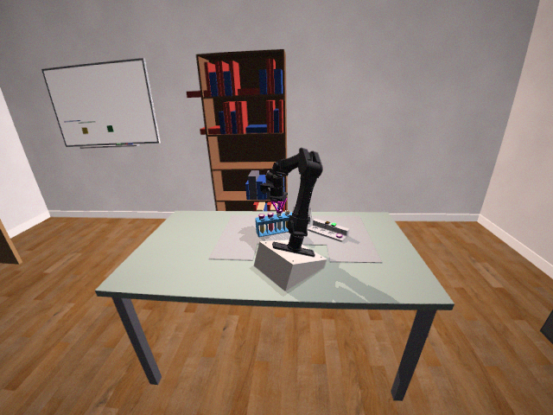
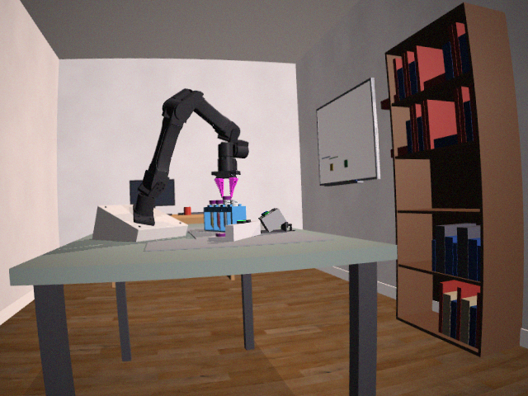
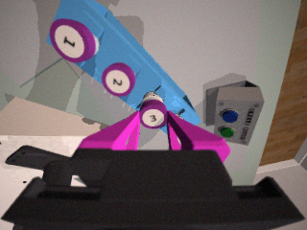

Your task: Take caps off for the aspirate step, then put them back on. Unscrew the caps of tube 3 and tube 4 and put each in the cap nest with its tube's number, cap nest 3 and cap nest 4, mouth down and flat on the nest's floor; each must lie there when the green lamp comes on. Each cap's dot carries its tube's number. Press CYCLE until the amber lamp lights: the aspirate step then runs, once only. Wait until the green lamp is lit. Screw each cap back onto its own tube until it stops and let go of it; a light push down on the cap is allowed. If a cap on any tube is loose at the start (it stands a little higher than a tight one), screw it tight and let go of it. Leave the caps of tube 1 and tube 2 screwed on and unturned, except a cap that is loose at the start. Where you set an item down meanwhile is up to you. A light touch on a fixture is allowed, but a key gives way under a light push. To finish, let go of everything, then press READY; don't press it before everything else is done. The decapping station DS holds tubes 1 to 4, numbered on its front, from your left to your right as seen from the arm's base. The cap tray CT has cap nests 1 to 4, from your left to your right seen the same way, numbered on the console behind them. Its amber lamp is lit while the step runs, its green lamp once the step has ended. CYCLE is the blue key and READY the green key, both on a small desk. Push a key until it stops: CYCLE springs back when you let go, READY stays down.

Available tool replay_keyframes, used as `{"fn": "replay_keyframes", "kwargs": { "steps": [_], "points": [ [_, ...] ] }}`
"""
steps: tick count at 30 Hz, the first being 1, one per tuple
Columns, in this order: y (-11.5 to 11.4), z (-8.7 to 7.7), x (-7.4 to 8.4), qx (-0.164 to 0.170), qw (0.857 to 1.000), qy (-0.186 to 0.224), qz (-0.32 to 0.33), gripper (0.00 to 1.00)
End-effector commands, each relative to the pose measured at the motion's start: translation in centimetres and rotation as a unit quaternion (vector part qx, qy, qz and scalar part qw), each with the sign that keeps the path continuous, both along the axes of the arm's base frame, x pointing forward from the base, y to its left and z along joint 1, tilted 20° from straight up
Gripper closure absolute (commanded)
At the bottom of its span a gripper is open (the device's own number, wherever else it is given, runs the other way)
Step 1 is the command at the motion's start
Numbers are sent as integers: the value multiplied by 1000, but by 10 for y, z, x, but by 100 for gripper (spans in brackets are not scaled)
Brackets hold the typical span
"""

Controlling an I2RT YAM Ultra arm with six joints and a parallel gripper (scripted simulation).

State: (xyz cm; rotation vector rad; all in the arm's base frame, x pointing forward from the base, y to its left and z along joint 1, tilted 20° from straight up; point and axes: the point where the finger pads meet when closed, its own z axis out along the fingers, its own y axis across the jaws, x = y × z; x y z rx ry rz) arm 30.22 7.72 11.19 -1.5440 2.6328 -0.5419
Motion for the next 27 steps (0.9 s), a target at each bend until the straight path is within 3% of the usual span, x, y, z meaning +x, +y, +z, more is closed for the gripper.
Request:
{"fn": "replay_keyframes", "kwargs": {
  "steps": [1, 27],
  "points": [
    [4, 3, 1, 3, 1000, -5, 3, 100],
    [3, -2, 2, 3, 1000, -5, 3, 100]
  ]
}}
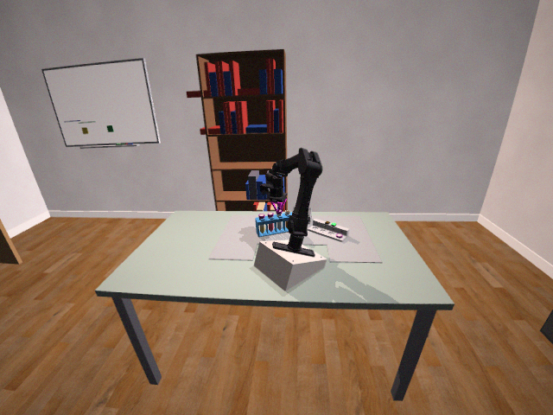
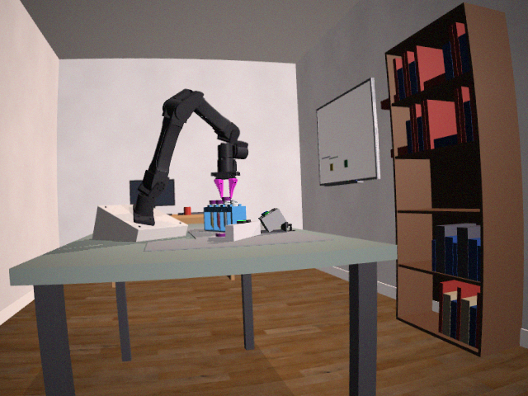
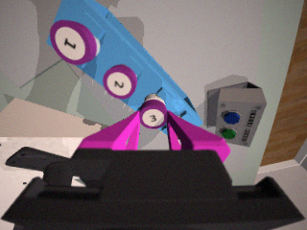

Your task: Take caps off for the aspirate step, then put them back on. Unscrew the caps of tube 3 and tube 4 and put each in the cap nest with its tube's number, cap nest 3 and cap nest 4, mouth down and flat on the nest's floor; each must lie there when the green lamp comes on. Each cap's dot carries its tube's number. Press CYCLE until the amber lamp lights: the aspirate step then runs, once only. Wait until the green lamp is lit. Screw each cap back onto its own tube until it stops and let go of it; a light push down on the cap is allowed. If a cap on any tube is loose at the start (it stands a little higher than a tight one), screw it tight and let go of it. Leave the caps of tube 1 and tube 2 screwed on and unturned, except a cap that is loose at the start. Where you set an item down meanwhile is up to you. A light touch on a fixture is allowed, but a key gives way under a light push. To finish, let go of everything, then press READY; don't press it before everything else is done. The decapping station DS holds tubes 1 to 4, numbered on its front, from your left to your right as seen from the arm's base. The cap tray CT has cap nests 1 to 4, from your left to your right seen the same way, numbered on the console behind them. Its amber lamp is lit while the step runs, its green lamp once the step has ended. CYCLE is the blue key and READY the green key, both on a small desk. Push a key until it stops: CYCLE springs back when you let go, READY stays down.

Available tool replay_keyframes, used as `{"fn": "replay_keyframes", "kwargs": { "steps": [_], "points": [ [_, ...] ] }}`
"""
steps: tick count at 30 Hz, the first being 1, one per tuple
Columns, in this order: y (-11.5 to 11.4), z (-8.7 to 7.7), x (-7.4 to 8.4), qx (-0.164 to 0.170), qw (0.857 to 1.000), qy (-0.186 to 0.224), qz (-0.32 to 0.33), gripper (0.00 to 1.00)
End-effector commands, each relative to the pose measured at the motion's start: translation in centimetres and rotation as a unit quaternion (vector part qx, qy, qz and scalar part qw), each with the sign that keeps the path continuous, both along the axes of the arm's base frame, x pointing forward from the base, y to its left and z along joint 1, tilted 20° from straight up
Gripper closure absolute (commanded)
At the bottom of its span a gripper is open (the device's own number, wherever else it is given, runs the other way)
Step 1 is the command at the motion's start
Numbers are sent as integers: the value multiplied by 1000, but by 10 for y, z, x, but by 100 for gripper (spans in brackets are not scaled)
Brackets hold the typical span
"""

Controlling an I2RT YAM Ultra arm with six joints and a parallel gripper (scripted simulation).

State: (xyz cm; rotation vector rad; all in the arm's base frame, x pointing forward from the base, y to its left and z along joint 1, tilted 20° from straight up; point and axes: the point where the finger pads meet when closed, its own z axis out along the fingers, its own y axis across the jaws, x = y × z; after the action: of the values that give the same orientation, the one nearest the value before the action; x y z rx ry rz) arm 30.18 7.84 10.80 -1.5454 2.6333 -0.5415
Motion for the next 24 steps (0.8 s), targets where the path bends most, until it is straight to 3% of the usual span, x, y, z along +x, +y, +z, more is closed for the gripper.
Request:
{"fn": "replay_keyframes", "kwargs": {
  "steps": [1, 24],
  "points": [
    [2, 2, 2, 3, 1000, -6, 3, 100],
    [-1, -2, 4, 3, 1000, -6, 3, 100]
  ]
}}
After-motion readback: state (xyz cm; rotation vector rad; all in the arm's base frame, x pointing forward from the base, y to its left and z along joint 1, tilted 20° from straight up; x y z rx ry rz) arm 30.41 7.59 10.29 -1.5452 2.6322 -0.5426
